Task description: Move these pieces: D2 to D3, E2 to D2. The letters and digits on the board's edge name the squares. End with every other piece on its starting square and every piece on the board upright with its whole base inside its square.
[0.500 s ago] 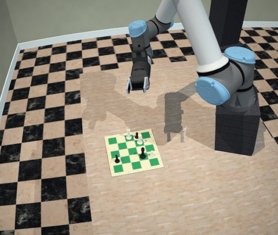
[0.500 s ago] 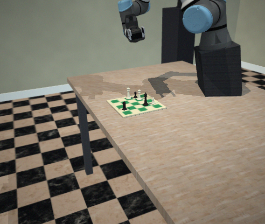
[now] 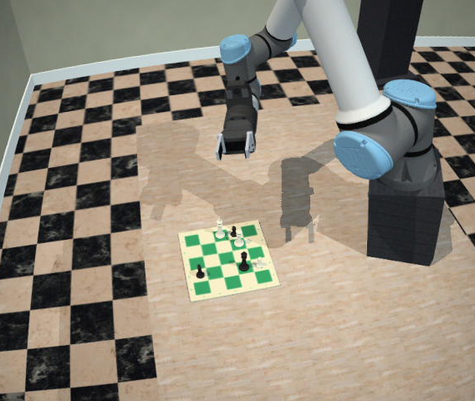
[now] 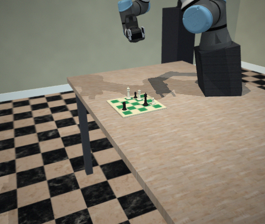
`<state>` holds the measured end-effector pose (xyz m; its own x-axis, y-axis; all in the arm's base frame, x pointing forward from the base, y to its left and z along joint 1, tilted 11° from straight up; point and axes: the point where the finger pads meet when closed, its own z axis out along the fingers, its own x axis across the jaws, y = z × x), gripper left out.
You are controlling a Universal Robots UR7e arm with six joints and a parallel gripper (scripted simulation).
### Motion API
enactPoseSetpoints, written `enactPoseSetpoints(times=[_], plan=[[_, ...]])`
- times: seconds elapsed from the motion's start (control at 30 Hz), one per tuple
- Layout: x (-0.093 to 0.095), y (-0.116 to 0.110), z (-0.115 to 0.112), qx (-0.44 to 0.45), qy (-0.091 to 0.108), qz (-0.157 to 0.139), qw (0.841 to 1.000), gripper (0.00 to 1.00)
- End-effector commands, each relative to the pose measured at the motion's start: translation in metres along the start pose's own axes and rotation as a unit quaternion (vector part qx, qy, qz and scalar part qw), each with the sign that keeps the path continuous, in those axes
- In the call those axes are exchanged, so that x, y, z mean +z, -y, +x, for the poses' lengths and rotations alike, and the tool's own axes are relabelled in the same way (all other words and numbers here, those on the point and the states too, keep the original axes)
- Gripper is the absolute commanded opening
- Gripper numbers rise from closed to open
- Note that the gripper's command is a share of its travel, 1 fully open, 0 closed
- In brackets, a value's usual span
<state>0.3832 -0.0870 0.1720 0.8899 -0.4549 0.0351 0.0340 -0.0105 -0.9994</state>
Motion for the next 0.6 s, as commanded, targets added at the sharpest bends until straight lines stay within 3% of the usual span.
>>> enactPoseSetpoints(times=[0.0,0.27,0.4,0.53,0.57], plan=[[0.0,0.0,0.0,0.0,0.0,0.0,1.0,1.0],[-0.01,-0.006,0.005,-0.001,0.005,-0.007,1.0,1.0],[-0.032,-0.02,0.016,-0.002,0.015,-0.025,1.0,1.0],[-0.069,-0.044,0.032,-0.002,0.029,-0.054,0.998,1.0],[-0.069,-0.044,0.032,-0.002,0.029,-0.054,0.998,1.0]])
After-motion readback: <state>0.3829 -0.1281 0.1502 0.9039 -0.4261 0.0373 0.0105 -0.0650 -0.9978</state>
